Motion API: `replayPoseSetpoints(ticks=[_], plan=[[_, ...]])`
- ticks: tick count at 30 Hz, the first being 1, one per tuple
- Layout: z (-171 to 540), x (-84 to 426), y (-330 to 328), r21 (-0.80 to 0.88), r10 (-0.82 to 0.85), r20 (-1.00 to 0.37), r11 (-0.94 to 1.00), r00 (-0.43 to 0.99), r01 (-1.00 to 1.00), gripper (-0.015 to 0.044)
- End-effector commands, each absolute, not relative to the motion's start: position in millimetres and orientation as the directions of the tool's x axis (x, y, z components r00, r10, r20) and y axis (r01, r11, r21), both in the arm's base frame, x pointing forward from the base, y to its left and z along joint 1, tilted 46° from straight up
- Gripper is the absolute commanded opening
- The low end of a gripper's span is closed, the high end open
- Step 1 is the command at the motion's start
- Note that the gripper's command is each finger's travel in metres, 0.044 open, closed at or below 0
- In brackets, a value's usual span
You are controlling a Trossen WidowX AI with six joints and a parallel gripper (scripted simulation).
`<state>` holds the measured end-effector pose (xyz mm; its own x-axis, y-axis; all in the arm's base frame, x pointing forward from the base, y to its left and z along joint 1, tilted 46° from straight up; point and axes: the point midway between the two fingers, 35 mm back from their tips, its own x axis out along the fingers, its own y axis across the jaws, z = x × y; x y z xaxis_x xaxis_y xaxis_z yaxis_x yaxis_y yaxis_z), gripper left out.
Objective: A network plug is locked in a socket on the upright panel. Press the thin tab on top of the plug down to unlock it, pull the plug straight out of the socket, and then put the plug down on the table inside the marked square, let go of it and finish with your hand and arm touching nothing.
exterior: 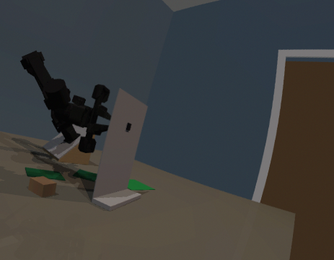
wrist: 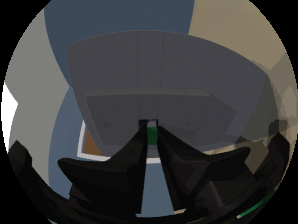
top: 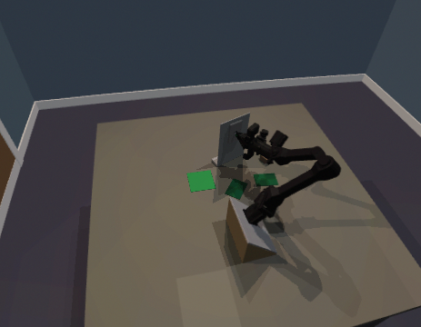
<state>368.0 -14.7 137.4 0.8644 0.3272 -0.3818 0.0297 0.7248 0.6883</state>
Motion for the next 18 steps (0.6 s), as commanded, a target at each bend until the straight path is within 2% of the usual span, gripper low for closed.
replayPoseSetpoints(ticks=[1, 18], plan=[[136.5, 368.3, -14.8, 0.691, 0.327, -0.384, 0.722, 0.864, 0.034, 0.0000], [138.7, 360.2, -16.2, 0.691, 0.326, -0.384, 0.722, 0.864, 0.035, 0.0000]])
